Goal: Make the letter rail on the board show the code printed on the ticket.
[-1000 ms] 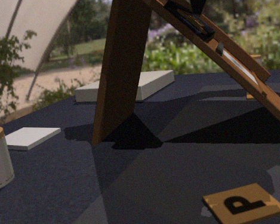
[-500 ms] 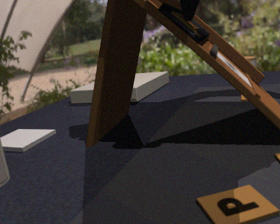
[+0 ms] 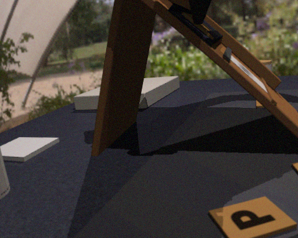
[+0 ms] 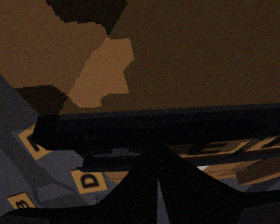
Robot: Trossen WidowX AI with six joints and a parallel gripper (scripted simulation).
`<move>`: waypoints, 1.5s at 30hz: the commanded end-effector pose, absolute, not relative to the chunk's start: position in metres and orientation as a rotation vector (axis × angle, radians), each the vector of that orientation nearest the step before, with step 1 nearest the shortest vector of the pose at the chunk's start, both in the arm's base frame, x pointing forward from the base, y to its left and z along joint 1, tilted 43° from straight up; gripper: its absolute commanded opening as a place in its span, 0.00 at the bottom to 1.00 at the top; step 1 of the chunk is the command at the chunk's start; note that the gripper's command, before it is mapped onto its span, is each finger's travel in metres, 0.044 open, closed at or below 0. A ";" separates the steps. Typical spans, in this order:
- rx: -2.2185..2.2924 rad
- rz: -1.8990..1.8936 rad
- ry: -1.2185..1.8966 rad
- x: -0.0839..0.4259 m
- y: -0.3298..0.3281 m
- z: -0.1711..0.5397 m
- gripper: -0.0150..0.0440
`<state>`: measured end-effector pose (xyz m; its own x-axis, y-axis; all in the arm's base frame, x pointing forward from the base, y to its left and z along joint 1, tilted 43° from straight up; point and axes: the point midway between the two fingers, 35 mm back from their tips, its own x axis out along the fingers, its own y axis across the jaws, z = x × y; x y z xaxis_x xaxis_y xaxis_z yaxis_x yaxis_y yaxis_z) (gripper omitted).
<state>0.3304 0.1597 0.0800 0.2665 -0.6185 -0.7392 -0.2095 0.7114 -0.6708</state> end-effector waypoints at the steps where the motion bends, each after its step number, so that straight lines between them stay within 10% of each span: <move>1: -0.784 -0.314 1.301 0.330 0.159 0.082 0.25; 45: -0.785 -0.315 1.301 0.334 0.148 0.091 0.25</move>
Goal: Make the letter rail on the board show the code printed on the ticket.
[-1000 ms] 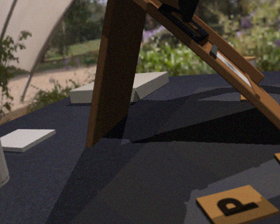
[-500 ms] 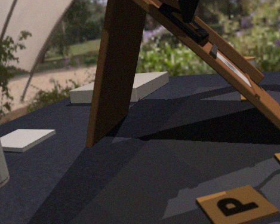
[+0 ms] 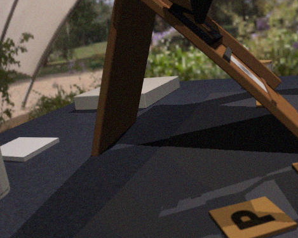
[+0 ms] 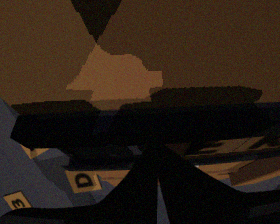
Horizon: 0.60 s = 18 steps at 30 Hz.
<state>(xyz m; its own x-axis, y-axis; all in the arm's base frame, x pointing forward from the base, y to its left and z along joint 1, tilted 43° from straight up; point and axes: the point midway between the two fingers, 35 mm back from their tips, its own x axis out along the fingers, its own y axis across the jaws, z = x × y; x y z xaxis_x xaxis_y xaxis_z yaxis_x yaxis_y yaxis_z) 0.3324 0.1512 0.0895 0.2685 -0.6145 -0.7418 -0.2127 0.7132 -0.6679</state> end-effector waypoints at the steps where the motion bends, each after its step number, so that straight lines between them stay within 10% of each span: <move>1: -0.785 -0.315 1.301 0.334 0.148 0.091 0.25; 18: -0.785 -0.314 1.303 0.316 0.157 0.100 0.25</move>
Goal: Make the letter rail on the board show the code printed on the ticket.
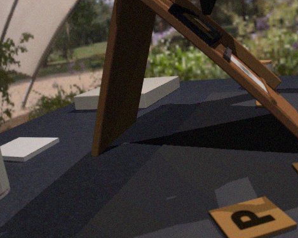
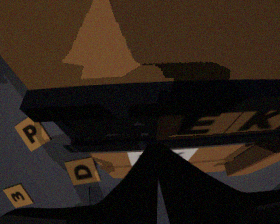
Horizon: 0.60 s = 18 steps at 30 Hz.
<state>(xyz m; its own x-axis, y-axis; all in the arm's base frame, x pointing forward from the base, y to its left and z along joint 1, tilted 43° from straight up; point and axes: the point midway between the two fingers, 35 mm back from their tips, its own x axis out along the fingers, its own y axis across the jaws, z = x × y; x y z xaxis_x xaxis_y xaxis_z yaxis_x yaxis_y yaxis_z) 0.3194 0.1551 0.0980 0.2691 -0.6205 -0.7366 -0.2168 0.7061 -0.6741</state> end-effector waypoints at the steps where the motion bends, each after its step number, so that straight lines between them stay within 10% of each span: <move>1: -0.785 -0.314 1.303 0.314 0.157 0.101 0.25; 12: -0.786 -0.314 1.303 0.308 0.159 0.105 0.25; 18: -1.104 0.049 1.294 0.292 0.174 0.141 0.52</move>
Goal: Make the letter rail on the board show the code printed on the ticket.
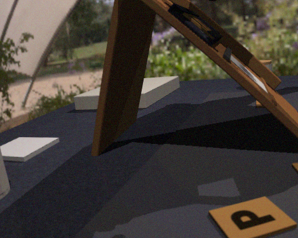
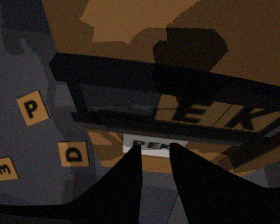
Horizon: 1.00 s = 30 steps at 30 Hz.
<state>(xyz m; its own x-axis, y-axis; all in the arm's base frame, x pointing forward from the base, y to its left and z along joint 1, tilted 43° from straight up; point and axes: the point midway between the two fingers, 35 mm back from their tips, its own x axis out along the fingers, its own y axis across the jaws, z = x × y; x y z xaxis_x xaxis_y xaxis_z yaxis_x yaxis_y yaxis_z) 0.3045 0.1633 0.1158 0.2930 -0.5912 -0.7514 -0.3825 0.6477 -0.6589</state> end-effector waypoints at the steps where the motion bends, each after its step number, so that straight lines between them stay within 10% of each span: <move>1: -1.175 0.129 1.281 0.288 0.176 0.149 0.57; 11: -1.839 0.802 0.970 0.243 0.188 0.217 1.00; 30: -2.098 1.031 0.752 0.222 0.189 0.239 1.00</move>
